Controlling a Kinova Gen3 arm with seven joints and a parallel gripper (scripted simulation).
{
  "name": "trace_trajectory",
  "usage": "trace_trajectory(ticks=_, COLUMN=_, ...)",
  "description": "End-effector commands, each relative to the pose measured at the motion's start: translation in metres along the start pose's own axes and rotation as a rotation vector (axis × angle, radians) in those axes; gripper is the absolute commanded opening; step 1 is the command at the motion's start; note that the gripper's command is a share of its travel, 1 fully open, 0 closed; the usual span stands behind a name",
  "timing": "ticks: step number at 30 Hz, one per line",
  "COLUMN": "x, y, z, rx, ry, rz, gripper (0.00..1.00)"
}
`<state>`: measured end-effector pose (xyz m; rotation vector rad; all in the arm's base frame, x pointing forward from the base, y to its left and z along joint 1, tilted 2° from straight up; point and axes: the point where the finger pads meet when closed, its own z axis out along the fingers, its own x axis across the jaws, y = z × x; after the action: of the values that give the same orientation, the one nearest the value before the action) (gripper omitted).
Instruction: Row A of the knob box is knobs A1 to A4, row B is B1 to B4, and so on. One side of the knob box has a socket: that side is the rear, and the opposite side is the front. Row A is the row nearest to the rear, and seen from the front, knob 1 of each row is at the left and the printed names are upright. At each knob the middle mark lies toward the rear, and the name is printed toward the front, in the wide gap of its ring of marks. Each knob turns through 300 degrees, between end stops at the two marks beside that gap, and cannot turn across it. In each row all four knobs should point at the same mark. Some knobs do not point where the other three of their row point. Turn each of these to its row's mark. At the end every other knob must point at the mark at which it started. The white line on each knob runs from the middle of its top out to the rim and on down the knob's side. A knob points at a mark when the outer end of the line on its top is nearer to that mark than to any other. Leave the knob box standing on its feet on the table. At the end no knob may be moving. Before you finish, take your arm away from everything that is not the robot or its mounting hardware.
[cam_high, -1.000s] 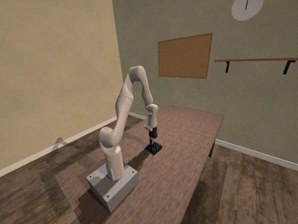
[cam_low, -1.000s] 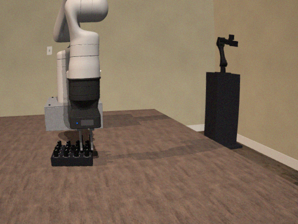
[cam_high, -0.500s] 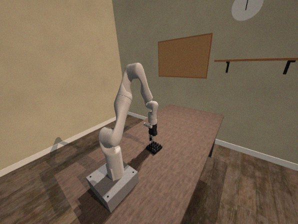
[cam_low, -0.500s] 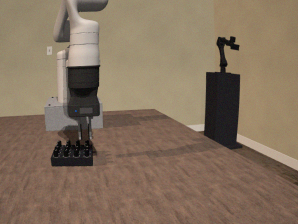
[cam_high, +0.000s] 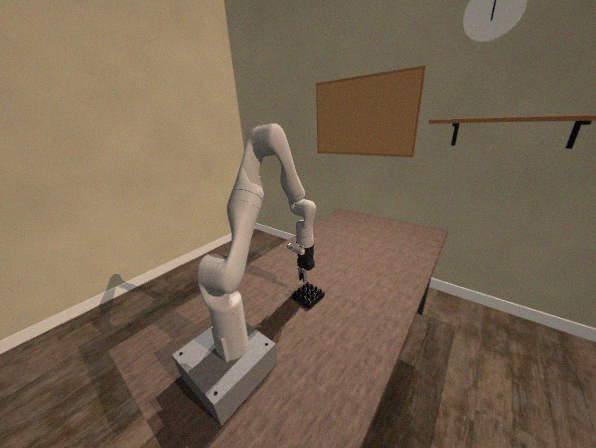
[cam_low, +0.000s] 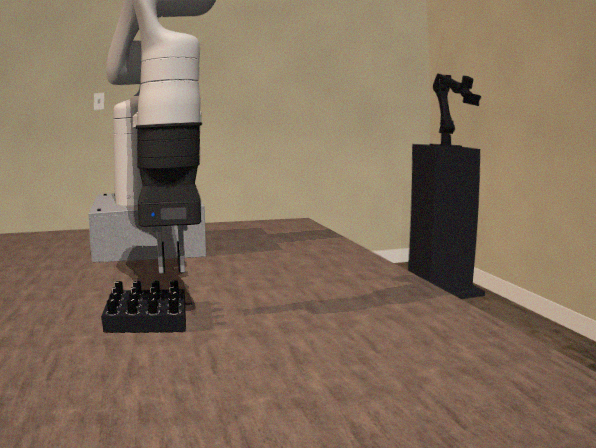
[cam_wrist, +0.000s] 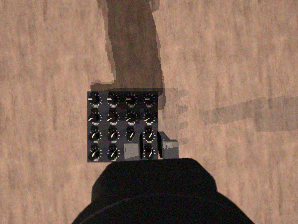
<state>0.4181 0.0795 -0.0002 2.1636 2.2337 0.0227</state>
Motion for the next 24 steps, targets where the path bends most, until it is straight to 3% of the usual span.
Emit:
trace_trajectory(ticks=1, x=0.0, y=0.001, z=-0.001, rx=-0.002, ry=0.001, rz=0.0, gripper=0.46)
trace_trajectory(ticks=2, x=0.0, y=0.001, z=-0.001, rx=-0.002, ry=0.001, rz=0.0, gripper=1.0)
trace_trajectory(ticks=12, x=0.0, y=0.001, z=-0.018, rx=-0.002, ry=0.001, rz=0.0, gripper=1.0)
trace_trajectory(ticks=24, x=0.0, y=0.001, z=-0.091, rx=-0.002, ry=0.001, rz=0.0, gripper=1.0)
